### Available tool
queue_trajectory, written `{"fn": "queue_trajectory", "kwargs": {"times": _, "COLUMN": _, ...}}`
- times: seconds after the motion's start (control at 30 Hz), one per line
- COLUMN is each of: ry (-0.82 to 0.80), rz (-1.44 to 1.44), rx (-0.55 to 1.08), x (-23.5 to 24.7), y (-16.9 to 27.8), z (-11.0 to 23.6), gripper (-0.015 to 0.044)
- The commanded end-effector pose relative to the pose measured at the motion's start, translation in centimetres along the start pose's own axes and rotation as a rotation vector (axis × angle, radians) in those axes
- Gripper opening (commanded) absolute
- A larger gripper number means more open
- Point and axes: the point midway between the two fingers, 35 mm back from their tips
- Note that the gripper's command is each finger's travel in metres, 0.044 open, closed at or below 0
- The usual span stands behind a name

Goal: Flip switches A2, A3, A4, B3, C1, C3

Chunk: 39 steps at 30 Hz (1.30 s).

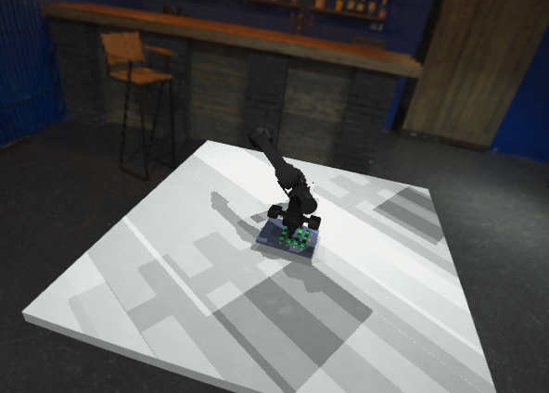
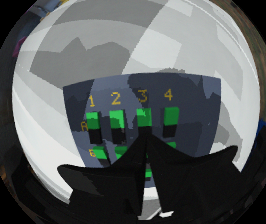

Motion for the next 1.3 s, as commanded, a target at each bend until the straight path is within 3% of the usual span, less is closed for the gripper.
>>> {"fn": "queue_trajectory", "kwargs": {"times": 0.0, "ry": 0.004, "rz": 0.005, "rx": 0.0, "x": 0.0, "y": 0.0, "z": -0.2, "gripper": 0.0}}
{"fn": "queue_trajectory", "kwargs": {"times": 1.1, "ry": 0.004, "rz": 0.005, "rx": 0.0, "x": 0.0, "y": 0.1, "z": -0.6, "gripper": 0.0}}
{"fn": "queue_trajectory", "kwargs": {"times": 1.27, "ry": 0.0, "rz": 0.005, "rx": 0.019, "x": 0.2, "y": -0.3, "z": 4.1, "gripper": 0.0}}
Point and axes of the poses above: the point midway between the two fingers, 35 mm back from their tips, its own z axis back along the fingers, its own x axis across the jaws, y = z × x, and after that the axes turned 2 degrees about -z, right-handed
